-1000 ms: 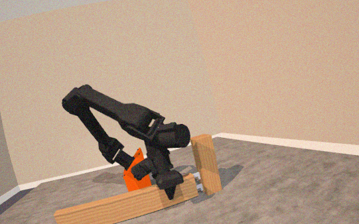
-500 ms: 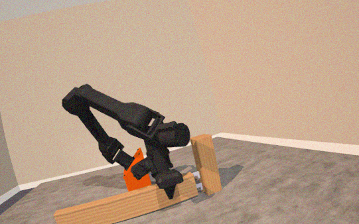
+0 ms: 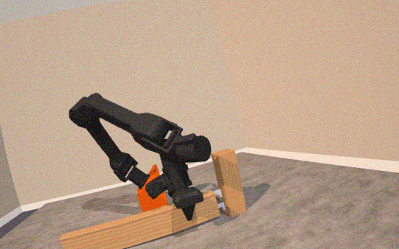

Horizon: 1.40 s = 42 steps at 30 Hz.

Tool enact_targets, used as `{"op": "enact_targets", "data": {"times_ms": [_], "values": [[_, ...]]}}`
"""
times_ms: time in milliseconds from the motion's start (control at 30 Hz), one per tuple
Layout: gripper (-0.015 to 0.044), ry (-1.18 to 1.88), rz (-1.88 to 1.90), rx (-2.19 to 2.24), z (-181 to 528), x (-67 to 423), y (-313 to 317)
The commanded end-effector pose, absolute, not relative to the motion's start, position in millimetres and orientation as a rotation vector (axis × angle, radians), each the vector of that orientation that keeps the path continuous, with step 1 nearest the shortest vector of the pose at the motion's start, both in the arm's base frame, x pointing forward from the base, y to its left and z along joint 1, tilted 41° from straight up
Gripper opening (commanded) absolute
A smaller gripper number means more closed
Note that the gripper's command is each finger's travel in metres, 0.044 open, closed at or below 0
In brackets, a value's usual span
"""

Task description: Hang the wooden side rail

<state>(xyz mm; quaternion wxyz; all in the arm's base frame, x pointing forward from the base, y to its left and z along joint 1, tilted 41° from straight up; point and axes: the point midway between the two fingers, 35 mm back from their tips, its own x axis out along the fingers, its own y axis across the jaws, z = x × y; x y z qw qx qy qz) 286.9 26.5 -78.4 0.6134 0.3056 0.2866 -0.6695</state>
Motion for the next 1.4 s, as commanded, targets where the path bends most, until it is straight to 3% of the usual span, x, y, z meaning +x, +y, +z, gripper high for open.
{"op": "enact_targets", "data": {"times_ms": [0,1367], "values": [[0.0000,0.654,-1.538,0.713,-76.5,288.6,30.0],[0.0000,0.655,-1.538,0.713,-71.3,289.0,34.4]]}}
